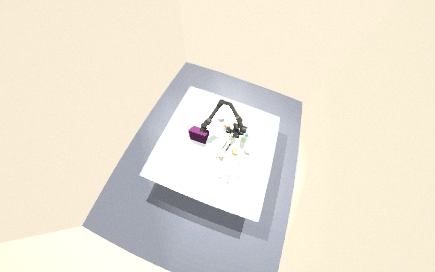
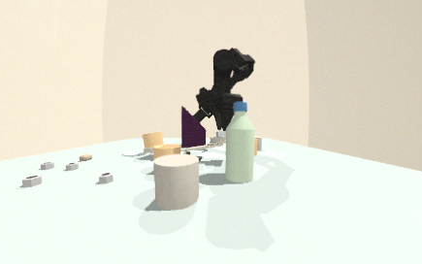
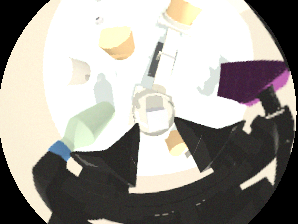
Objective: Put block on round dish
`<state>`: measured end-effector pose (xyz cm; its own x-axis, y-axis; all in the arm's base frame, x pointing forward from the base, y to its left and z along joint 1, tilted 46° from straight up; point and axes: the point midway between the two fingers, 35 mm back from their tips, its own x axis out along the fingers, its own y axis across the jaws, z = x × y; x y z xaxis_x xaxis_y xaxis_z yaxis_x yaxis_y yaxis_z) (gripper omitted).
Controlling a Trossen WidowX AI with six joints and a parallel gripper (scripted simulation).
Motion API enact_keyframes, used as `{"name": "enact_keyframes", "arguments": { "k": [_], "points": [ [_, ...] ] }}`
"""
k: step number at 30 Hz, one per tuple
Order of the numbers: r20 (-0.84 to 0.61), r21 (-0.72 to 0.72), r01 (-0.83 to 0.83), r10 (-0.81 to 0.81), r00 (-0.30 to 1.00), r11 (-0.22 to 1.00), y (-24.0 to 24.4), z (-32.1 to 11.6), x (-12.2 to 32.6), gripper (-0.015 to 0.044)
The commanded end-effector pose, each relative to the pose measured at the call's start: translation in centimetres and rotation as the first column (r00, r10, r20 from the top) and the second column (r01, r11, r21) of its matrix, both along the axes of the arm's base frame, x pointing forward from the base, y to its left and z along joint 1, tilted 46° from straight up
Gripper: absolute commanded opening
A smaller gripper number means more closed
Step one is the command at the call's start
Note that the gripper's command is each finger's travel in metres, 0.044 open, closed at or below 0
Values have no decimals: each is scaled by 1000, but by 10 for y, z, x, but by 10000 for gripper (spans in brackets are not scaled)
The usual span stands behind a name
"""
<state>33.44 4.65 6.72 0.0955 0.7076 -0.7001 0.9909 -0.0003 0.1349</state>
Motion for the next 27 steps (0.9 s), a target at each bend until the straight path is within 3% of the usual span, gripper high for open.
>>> {"name": "enact_keyframes", "arguments": {
  "k": [1, 12, 16, 24, 27],
  "points": [
    [-4, 6, 3, -3, 1000, 1000, 5, -5, 0, 260],
    [-4, 7, 3, -3, 1000, 1000, 16, -15, 1, 260],
    [-4, 7, 3, -3, 1000, 1000, 16, -15, 1, 155],
    [-4, 7, 3, -3, 1000, 1000, 16, -15, 1, 102],
    [-4, 6, 3, -3, 1000, 1000, 13, -13, 1, 23]
  ]
}}
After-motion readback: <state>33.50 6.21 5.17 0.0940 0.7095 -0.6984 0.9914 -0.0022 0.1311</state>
